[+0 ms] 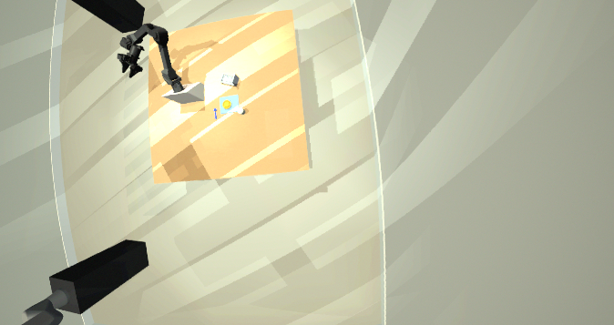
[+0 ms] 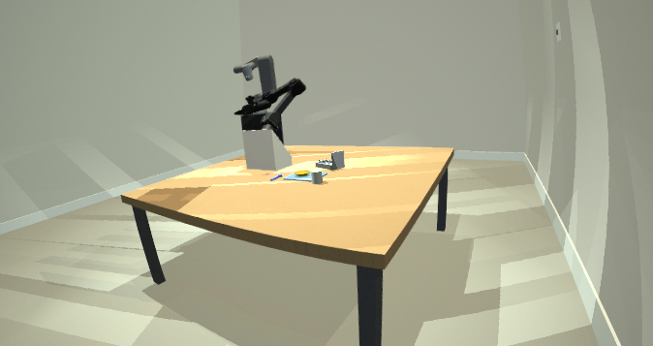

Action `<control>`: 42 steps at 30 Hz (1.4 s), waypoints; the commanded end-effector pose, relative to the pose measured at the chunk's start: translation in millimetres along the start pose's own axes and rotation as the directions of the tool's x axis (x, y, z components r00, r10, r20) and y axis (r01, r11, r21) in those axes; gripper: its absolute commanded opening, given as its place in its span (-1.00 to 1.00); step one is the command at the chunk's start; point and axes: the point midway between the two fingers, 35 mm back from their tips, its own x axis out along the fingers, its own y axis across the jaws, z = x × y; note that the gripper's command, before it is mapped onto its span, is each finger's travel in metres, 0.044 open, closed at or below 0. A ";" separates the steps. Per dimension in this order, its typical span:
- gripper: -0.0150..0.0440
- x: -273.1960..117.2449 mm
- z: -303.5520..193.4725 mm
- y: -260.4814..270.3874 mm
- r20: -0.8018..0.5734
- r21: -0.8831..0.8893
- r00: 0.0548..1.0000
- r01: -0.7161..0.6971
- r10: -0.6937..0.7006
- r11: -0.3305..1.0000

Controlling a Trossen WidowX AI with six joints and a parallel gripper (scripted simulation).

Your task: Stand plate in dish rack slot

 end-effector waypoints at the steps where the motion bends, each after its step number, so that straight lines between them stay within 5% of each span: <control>1: 0.86 -0.4 -0.9 -0.6 -0.002 0.003 1.000 0.003 -0.003 1.000; 21: 0.86 -66.8 -108.1 -41.8 -0.231 0.272 0.943 0.300 -0.240 0.915; 42: 0.86 -173.3 -220.0 -26.7 -0.539 0.436 0.753 0.632 -0.377 0.641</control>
